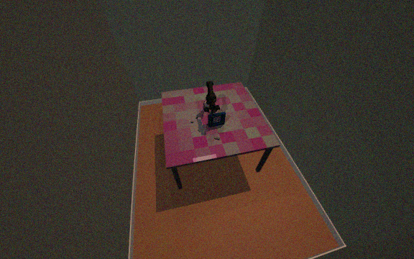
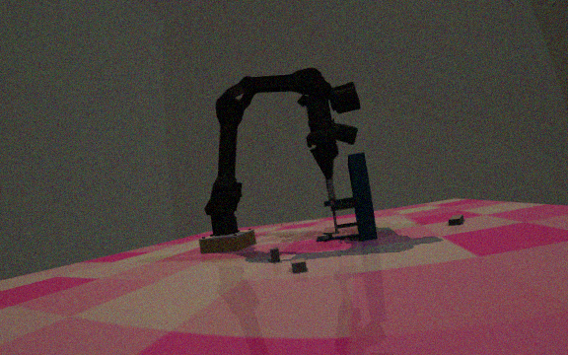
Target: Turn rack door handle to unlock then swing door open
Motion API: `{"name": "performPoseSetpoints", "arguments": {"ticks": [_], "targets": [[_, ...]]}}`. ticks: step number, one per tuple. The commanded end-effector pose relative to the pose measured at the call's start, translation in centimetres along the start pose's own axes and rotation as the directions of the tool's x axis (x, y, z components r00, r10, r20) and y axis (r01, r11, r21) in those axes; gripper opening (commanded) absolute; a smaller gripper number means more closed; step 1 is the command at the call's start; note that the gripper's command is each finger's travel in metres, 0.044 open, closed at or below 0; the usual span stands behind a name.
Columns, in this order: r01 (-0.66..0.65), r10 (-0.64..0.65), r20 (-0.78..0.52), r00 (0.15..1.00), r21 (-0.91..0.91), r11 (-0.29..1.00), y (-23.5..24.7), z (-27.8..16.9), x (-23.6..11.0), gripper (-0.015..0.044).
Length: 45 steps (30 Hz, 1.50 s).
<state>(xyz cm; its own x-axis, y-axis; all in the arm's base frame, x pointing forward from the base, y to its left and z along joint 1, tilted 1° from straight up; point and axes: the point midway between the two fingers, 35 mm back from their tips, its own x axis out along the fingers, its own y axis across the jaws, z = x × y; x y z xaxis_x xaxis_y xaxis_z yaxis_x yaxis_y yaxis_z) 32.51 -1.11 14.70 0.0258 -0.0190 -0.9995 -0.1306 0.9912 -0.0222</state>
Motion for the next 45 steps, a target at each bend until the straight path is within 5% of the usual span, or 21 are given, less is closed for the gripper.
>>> {"name": "performPoseSetpoints", "arguments": {"ticks": [1,10,17,34,45], "targets": [[-0.006,0.006,0.004,1.000,-0.003,1.000,0.1,0.0,0.7,0.0286],[-0.006,0.006,0.004,1.000,-0.003,1.000,0.1,-0.1,1.9,0.0286],[-0.006,0.006,0.004,1.000,-0.003,1.000,0.1,-0.1,1.9,0.0103],[-0.006,0.006,0.004,1.000,0.005,1.000,0.1,-0.1,1.9,0.0014],[-0.007,0.006,0.004,1.000,0.491,0.871,0.1,-0.1,1.9,0.0014]]}}
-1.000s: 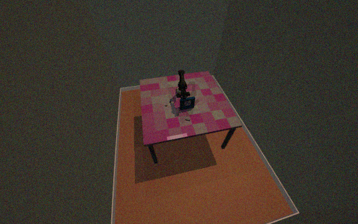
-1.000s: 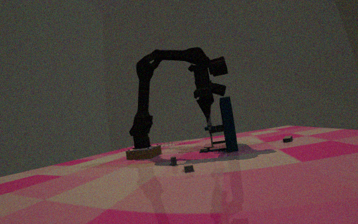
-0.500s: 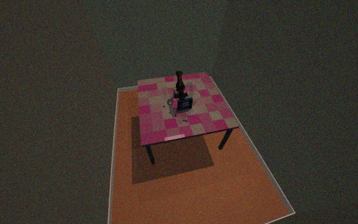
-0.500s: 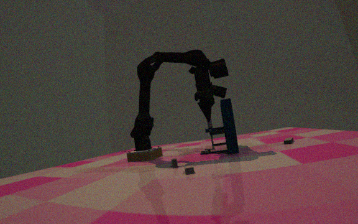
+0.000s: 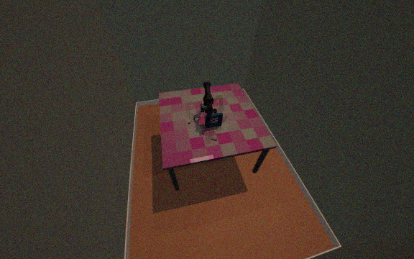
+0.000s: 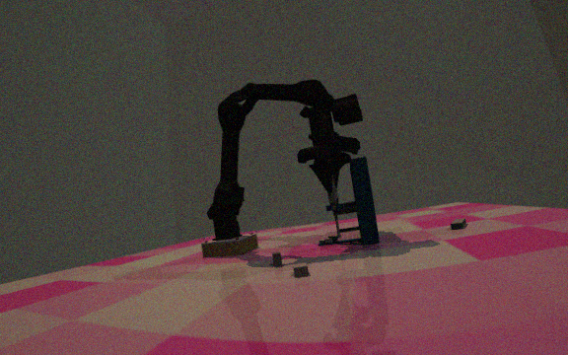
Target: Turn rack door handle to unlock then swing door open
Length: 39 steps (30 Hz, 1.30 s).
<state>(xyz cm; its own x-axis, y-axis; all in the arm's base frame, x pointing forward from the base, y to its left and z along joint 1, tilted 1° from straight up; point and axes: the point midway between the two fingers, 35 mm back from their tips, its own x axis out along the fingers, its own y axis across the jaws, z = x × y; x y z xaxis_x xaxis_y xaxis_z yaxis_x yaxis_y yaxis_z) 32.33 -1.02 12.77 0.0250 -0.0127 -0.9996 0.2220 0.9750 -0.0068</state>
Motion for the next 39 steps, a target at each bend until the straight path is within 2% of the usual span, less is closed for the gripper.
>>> {"name": "performPoseSetpoints", "arguments": {"ticks": [1,7,13,21,28,30,39], "targets": [[-0.002,0.001,0.004,1.000,0.206,0.979,0.00,0.07,-0.01,0.0014],[-0.003,0.001,0.004,1.000,0.482,0.876,0.00,0.07,0.00,0.0014],[-0.003,0.001,0.004,1.000,0.716,0.698,0.00,0.07,0.00,0.0014],[-0.004,0.001,0.004,1.000,0.929,0.369,0.00,0.07,0.00,0.0014],[-0.004,0.001,0.003,1.000,0.999,0.042,0.00,0.07,0.00,0.0014],[-0.003,0.001,0.003,1.000,1.000,0.009,0.00,0.07,0.00,0.0014],[-0.003,0.001,0.003,1.000,1.000,0.009,0.00,0.07,0.00,0.0014]]}}
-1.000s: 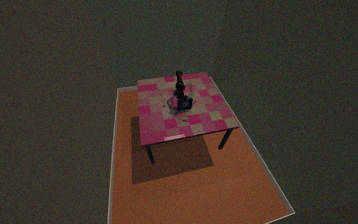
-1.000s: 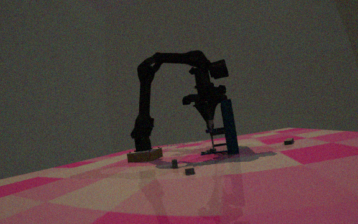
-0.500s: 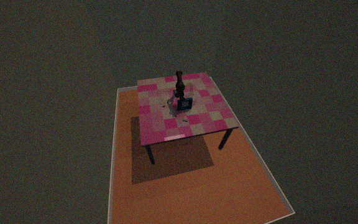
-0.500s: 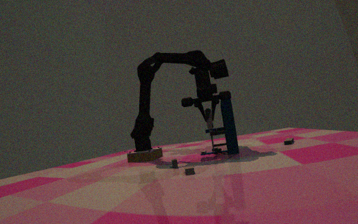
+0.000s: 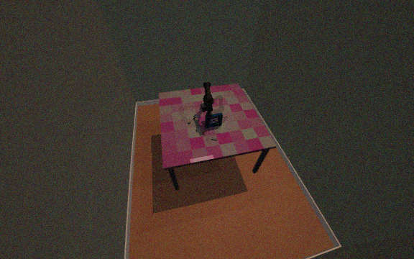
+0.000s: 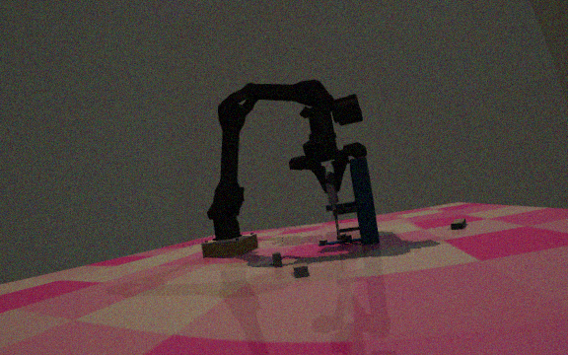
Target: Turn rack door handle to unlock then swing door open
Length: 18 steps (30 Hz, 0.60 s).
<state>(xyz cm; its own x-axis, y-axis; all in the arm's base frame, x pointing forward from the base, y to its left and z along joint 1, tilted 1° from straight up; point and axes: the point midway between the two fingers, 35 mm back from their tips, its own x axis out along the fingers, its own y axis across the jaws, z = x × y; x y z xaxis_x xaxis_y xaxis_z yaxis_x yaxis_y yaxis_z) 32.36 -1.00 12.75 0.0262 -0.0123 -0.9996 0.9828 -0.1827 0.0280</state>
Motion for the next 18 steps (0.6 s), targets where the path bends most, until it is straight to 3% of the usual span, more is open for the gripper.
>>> {"name": "performPoseSetpoints", "arguments": {"ticks": [1,2,12,18], "targets": [[-0.002,0.002,0.000,1.000,0.030,1.000,0.05,0.03,-0.01,0.0014],[-0.002,0.002,0.000,1.000,0.030,1.000,0.05,0.03,-0.01,0.0014],[-0.002,0.002,0.000,1.000,0.030,1.000,0.05,0.03,-0.01,0.0277],[-0.002,0.002,0.000,1.000,-0.142,0.990,0.05,0.03,-0.01,0.0286]]}}
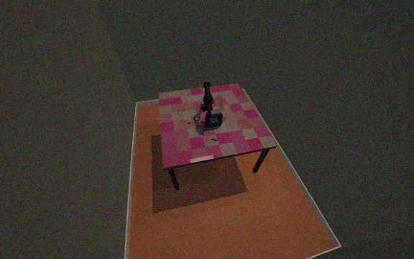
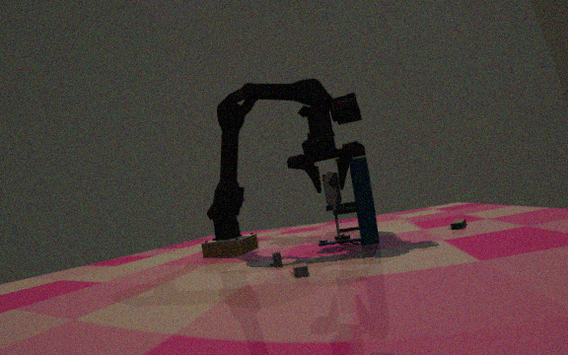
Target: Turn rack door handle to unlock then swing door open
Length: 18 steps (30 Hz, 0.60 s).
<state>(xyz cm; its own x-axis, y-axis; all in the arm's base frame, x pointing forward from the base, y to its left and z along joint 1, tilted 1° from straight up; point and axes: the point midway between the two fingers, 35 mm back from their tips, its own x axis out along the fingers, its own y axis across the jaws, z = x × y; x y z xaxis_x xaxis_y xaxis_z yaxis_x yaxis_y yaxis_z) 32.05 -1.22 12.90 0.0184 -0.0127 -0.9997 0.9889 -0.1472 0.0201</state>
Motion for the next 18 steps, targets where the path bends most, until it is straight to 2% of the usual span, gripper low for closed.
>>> {"name": "performPoseSetpoints", "arguments": {"ticks": [1,9,18], "targets": [[-0.010,0.010,-0.002,1.000,-0.155,0.988,0.31,-0.23,0.14,0.0286],[-0.010,0.010,-0.002,1.000,-0.524,0.851,0.31,-0.23,0.14,0.0286],[-0.007,0.010,-0.002,1.000,-0.840,0.542,0.32,-0.23,0.13,0.0286]]}}
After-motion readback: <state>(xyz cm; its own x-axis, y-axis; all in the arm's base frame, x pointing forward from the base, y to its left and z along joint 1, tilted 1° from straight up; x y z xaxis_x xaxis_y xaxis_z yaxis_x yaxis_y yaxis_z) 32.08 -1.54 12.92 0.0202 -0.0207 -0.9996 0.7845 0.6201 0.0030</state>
